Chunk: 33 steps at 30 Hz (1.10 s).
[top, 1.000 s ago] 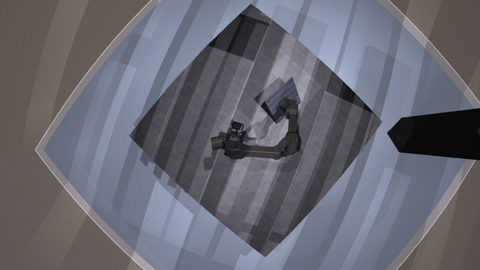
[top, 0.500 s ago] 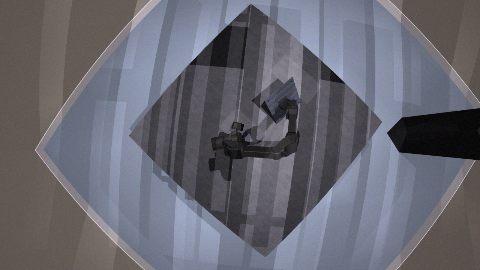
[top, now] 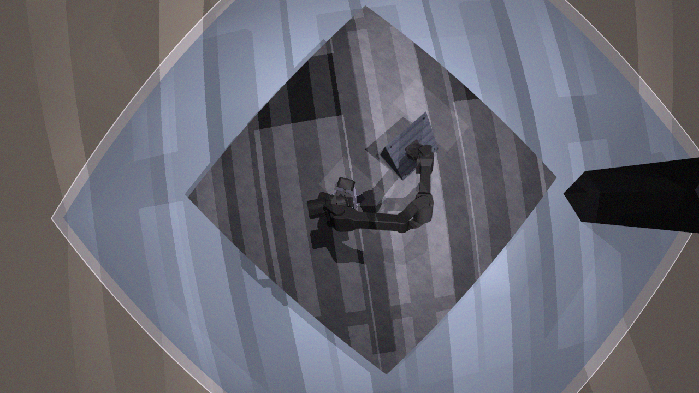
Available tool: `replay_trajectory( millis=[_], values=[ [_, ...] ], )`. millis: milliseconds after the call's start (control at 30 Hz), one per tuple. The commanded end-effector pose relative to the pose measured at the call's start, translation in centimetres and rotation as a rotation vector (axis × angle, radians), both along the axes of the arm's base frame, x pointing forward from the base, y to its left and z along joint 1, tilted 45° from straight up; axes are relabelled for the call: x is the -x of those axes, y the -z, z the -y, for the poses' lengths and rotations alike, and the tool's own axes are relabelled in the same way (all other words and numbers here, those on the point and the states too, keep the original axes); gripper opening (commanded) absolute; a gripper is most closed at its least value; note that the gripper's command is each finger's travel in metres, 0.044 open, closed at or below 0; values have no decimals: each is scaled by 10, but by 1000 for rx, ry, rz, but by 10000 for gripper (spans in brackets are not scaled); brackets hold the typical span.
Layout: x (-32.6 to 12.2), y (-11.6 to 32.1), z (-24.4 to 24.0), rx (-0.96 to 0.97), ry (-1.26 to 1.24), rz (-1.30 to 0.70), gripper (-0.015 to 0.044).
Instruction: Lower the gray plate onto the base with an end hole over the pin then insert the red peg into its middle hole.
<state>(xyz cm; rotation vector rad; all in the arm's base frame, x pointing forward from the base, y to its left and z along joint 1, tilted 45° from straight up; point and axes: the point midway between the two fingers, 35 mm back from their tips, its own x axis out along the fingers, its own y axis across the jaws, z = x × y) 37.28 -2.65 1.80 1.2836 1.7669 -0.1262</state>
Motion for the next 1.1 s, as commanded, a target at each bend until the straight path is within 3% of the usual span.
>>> replay_trajectory(
  millis=[0, 167, 367, 1067],
  values=[
    [0, 0, 0, 0, 1, 0, 0],
    [0, 0, 0, 0, 1, 0, 0],
    [0, 0, 0, 0, 1, 0, 150],
    [1, -3, 5, -1, 12, 4, 150]
  ],
)
